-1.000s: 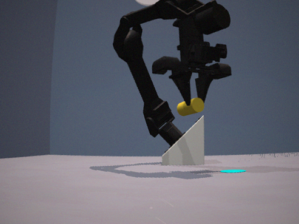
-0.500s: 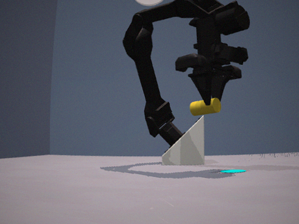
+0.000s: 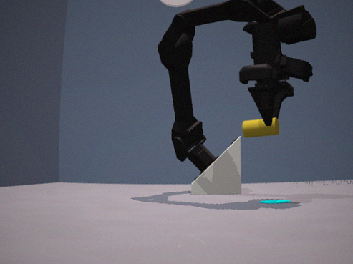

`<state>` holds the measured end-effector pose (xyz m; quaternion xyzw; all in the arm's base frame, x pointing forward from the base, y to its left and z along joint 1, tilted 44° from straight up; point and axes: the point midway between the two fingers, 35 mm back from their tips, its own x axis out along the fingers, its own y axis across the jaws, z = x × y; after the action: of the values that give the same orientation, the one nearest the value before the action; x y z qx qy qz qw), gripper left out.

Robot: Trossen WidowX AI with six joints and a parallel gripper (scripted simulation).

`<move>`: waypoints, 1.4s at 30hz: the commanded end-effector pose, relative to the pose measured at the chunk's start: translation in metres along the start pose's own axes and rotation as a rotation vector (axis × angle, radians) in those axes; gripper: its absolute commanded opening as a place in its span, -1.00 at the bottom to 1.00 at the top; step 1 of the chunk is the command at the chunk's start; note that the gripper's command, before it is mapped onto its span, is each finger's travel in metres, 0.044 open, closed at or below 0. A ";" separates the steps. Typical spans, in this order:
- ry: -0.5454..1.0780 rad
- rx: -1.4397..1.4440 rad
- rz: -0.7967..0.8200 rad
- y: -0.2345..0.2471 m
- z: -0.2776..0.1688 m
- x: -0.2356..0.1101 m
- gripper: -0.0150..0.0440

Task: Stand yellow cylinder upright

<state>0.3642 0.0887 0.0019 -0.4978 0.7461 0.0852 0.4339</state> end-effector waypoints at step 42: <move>-0.230 -0.002 0.173 0.008 0.012 0.023 -0.14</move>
<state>0.3624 0.0850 -0.0244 -0.4240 0.7342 0.1723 0.5015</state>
